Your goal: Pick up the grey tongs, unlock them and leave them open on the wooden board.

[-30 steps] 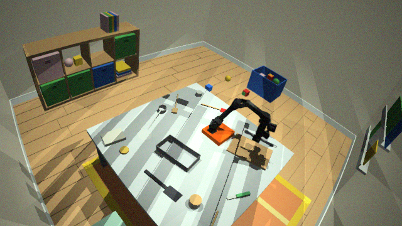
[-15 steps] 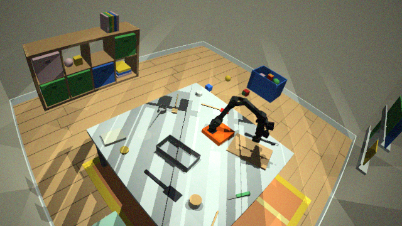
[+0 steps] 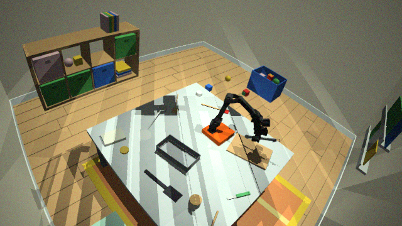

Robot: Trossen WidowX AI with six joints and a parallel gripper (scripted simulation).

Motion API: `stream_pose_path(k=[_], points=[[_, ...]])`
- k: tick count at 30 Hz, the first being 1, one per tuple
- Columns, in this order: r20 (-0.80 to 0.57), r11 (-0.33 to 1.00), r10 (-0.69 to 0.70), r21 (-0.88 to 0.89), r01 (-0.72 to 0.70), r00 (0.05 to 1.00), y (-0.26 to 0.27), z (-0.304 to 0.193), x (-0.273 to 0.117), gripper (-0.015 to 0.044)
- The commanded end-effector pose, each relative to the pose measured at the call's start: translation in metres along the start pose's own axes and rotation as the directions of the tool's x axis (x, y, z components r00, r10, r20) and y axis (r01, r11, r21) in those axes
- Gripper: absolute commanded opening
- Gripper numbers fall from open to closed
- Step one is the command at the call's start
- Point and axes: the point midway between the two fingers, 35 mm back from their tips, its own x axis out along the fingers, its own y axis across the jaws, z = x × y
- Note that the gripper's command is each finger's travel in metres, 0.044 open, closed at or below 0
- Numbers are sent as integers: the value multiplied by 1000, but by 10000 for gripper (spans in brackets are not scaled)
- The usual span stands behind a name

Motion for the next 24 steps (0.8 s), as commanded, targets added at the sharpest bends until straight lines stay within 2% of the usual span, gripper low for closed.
stream_pose_path(k=[1, 24], points=[[98, 1000, -3, -8, 3, 995, 1, 4, -8, -150], [475, 1000, -9, 8, 6, 880, 1, -2, -32, -150]])
